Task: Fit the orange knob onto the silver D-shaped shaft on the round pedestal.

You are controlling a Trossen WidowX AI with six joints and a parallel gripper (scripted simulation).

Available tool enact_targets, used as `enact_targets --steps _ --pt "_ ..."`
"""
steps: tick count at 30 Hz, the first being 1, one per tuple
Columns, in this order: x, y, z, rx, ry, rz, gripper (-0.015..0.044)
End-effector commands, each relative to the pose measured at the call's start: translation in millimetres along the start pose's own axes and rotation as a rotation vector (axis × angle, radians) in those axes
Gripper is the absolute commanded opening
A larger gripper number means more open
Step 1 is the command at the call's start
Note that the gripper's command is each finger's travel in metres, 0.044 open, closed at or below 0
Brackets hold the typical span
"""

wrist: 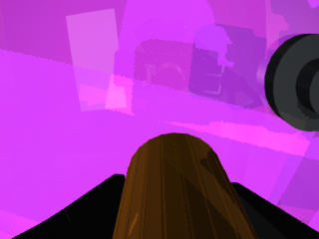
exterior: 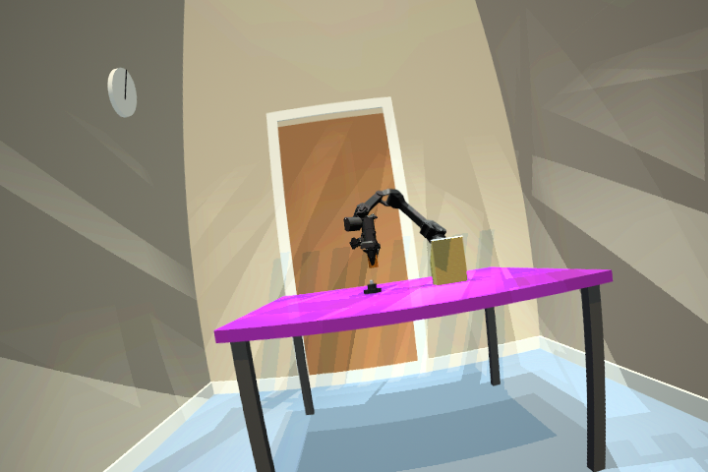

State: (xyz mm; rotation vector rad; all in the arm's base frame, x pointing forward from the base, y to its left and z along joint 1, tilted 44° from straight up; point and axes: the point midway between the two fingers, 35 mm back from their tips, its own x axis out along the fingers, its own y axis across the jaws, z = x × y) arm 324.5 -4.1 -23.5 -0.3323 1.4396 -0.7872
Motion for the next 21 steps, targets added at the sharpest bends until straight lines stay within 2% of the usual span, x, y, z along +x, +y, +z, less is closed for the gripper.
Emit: enact_targets --steps 1,21 --pt "1 -13 7 -0.002 -0.01 0.003 0.0" --pt "16 -69 28 0.0 -0.015 -0.01 0.0"
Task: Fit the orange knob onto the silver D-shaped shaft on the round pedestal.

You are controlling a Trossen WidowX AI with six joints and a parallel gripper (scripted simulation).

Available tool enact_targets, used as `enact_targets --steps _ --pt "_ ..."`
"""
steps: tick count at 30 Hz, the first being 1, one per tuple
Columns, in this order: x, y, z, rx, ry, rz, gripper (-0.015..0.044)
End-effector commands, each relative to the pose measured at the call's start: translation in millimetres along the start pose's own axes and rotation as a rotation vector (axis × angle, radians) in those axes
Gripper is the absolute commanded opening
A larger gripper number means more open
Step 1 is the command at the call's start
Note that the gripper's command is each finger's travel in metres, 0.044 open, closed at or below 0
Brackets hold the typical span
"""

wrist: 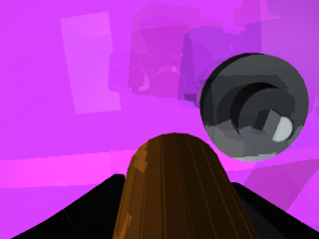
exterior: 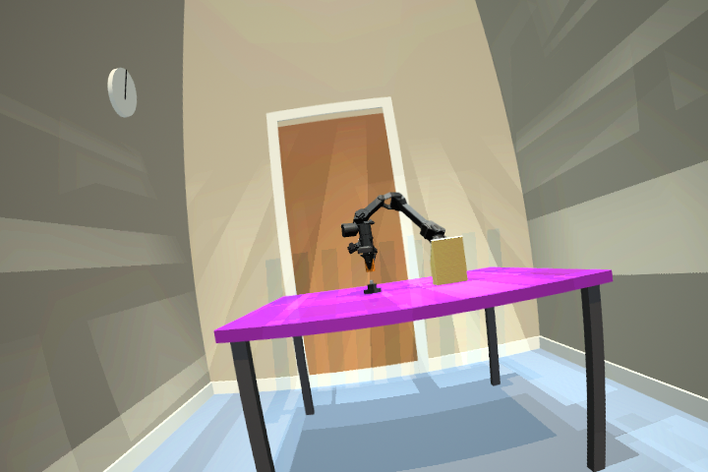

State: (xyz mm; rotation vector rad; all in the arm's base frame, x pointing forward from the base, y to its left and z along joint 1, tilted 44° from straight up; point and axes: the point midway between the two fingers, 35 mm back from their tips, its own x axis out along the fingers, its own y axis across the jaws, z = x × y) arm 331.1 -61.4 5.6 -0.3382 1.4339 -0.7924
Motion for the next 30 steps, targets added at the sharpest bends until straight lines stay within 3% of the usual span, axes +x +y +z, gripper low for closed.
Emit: enact_targets --steps 1,21,30 --pt "1 -14 4 -0.001 -0.01 -0.004 0.0" --pt "14 -64 12 0.005 -0.009 -0.033 0.0" --pt "14 -65 13 0.217 -0.013 -0.032 0.0"
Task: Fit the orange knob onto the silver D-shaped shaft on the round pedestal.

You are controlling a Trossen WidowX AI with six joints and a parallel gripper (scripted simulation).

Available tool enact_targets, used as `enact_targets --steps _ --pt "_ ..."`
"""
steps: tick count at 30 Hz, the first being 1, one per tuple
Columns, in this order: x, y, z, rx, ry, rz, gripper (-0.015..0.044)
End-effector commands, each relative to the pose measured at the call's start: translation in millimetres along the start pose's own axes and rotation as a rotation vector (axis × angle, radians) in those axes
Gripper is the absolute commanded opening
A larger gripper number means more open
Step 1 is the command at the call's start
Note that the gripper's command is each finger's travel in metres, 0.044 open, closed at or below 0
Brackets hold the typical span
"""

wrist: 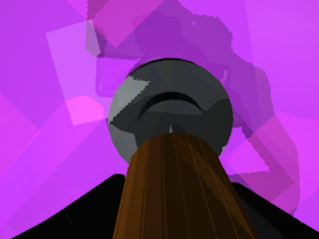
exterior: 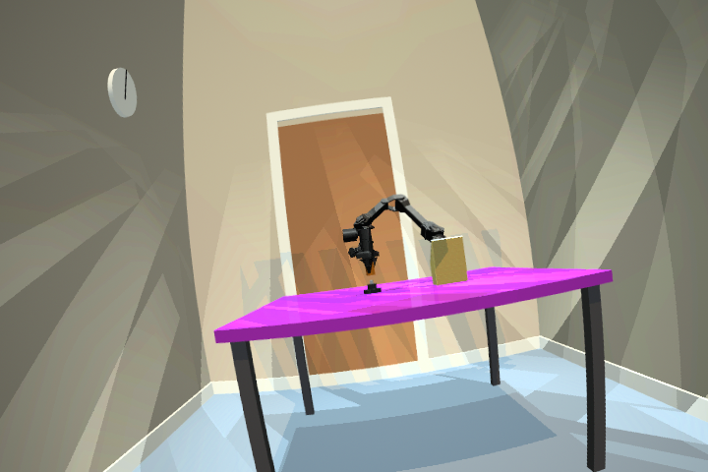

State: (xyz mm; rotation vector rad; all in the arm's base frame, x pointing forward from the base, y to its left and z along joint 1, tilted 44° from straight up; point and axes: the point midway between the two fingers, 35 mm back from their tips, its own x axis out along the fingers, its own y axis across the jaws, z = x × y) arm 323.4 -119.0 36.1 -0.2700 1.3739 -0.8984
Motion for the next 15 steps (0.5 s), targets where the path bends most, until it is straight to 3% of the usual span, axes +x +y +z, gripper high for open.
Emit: enact_targets --steps 1,15 --pt "-1.5 -2.7 2.0 0.129 -0.008 -0.001 0.0" --pt "-1.5 -3.5 5.5 0.519 -0.008 0.001 0.0"
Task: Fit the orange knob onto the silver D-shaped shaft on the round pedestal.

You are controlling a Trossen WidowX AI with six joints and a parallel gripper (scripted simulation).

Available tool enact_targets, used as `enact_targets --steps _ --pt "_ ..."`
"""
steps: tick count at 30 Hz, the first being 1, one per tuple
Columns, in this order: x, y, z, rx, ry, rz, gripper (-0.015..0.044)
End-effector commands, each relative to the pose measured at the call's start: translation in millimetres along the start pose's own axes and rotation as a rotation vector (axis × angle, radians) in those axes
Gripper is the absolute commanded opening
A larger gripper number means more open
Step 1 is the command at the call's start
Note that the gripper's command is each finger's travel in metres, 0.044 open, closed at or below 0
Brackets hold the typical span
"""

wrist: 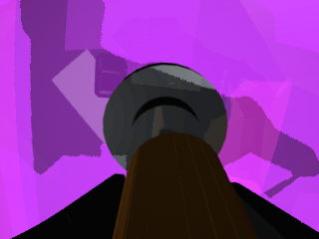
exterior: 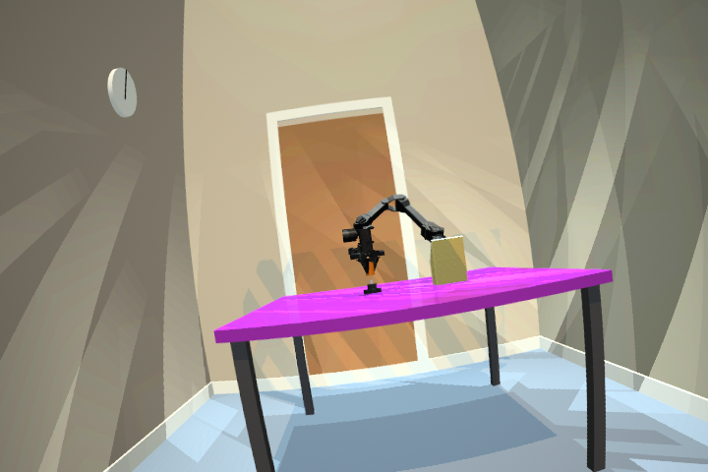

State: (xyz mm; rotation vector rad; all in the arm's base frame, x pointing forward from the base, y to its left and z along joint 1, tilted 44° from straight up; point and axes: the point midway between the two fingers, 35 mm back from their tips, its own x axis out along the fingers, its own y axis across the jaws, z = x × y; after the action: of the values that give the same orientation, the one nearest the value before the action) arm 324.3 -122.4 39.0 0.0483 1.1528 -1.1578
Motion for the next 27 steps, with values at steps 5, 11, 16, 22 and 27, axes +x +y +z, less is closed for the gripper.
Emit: enact_targets --steps 5,11,16,22,27 --pt "-1.6 2.8 2.3 0.246 -0.006 0.003 0.0" --pt "-1.7 3.9 0.5 0.418 -0.006 0.003 0.0" --pt "-1.7 3.8 -1.1 0.563 -0.005 0.004 0.0" --pt "-1.6 2.8 -2.7 0.737 -0.005 0.004 0.0" --pt "-1.6 1.1 -3.4 0.878 -0.005 0.004 0.0"
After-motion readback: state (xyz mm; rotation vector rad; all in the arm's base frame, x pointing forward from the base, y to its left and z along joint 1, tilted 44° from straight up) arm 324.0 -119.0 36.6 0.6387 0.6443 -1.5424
